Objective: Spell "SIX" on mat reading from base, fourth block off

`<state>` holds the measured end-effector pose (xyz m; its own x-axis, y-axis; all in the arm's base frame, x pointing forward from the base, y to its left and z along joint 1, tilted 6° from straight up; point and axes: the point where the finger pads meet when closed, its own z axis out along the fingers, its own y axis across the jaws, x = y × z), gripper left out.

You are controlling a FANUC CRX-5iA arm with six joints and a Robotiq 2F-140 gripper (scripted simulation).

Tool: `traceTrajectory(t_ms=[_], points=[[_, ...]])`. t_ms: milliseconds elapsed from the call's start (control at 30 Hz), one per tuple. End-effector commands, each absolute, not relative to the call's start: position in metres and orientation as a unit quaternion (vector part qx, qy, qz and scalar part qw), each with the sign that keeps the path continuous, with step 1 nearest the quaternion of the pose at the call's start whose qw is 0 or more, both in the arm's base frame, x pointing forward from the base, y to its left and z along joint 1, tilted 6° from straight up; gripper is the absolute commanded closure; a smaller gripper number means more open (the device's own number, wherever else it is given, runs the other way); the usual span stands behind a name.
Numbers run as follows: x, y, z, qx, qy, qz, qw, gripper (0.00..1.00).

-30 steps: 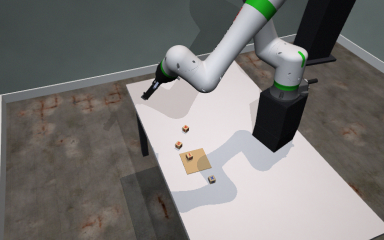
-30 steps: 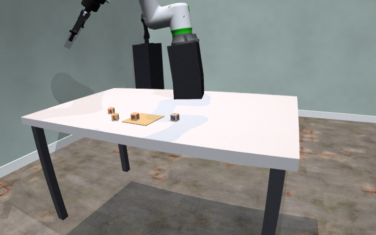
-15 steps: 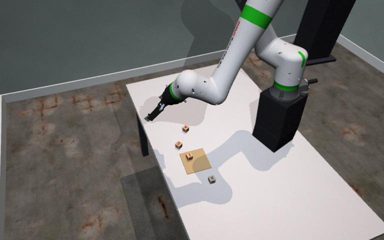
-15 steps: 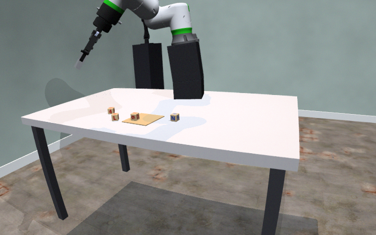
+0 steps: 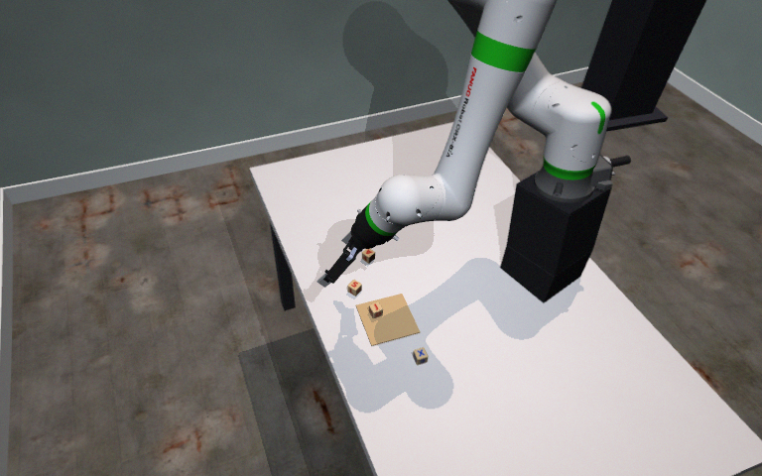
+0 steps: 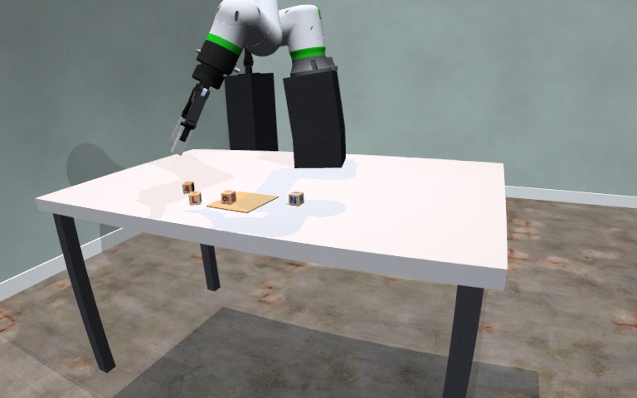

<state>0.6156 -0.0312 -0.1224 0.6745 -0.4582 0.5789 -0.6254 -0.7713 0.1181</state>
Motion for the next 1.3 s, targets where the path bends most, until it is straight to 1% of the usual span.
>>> traceTrajectory(t_ms=[0,100,200,367,500,1267], points=[[0.592,-0.011,-0.155,0.908,-0.301,0.259,0.131,0.00],[0.572,0.003,-0.176,0.913,-0.304,0.243,0.120,0.00],[0.572,0.003,-0.176,0.913,-0.304,0.243,0.120,0.00],[0.535,0.023,-0.208,0.921,-0.310,0.212,0.102,0.00],[0.521,0.030,-0.218,0.923,-0.313,0.201,0.097,0.00],[0.517,0.032,-0.220,0.924,-0.313,0.198,0.095,0.00]])
